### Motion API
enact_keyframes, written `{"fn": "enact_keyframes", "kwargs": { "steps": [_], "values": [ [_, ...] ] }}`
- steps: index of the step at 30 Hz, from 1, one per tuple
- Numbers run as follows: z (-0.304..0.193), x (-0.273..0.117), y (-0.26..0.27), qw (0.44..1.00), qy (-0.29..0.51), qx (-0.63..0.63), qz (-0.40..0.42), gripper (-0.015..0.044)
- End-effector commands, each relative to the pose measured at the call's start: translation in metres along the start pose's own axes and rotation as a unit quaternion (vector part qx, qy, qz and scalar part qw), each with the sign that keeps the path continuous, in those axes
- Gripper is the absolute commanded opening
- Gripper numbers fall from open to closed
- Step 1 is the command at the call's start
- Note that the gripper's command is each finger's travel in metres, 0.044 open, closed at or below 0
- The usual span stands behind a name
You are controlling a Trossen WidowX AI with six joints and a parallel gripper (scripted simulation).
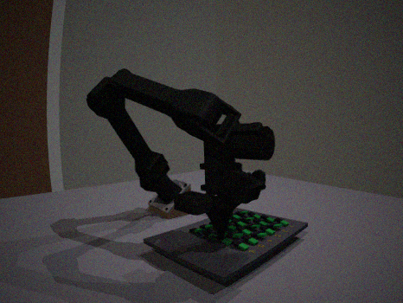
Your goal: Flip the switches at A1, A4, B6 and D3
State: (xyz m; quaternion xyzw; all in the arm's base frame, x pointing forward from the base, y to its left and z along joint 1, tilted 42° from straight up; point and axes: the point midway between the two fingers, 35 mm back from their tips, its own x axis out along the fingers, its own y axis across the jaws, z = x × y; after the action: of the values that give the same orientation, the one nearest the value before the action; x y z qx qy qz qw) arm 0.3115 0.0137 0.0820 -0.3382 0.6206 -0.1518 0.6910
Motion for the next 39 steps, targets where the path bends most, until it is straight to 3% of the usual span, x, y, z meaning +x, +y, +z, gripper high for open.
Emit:
{"fn": "enact_keyframes", "kwargs": {
  "steps": [1,39],
  "values": [
    [0.0002,0.0005,-0.0007,1.000,0.000,-0.002,-0.002,0.0000],
    [0.0001,0.0052,-0.0007,1.000,0.000,-0.002,-0.003,0.0000]
  ]
}}
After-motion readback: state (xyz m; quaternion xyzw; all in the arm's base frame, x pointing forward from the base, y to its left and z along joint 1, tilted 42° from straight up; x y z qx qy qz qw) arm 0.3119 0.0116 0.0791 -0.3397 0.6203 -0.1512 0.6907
